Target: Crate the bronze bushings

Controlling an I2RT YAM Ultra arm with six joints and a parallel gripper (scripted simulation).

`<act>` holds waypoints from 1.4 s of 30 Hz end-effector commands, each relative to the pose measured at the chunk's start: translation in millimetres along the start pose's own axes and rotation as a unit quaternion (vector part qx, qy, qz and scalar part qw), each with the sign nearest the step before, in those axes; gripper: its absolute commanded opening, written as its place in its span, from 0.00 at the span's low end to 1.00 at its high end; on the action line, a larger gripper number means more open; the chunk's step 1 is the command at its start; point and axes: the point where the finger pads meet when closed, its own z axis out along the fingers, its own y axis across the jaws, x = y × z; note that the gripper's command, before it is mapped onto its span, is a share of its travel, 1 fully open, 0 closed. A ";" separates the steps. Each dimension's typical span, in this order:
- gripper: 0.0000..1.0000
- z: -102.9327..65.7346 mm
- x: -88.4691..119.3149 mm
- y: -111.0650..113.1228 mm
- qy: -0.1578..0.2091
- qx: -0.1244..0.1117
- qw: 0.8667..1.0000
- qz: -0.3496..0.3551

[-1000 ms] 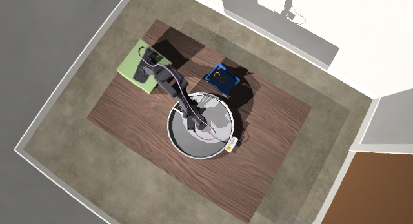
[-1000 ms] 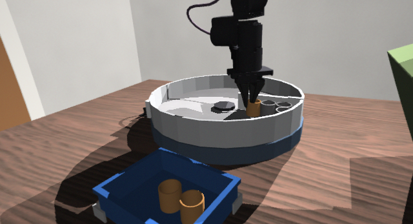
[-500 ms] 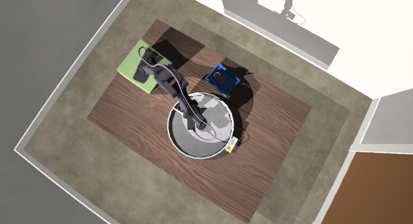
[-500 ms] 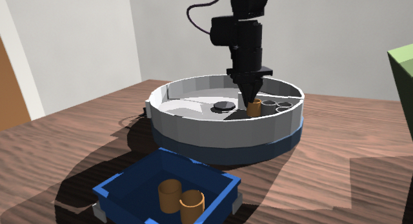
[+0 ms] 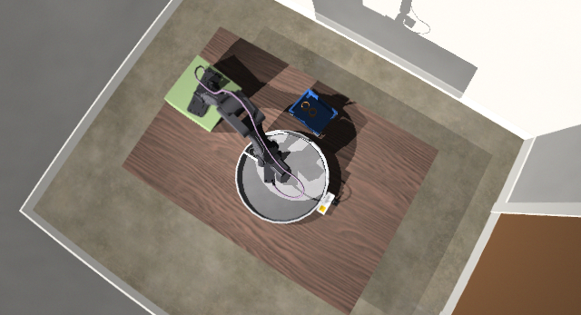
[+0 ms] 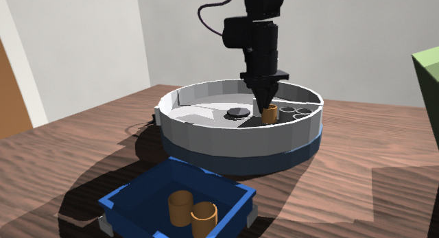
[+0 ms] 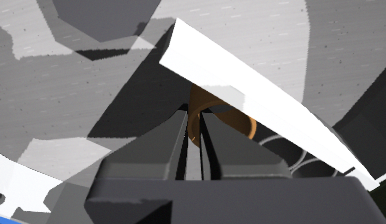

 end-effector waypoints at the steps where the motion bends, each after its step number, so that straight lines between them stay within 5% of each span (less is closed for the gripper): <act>1: 0.00 -12.9 -18.4 12.1 -0.028 -0.012 1.000 0.002; 30: 0.00 -13.1 -18.4 12.1 -0.028 -0.012 1.000 0.002; 42: 0.00 -32.5 -18.5 8.1 -0.026 -0.008 1.000 0.002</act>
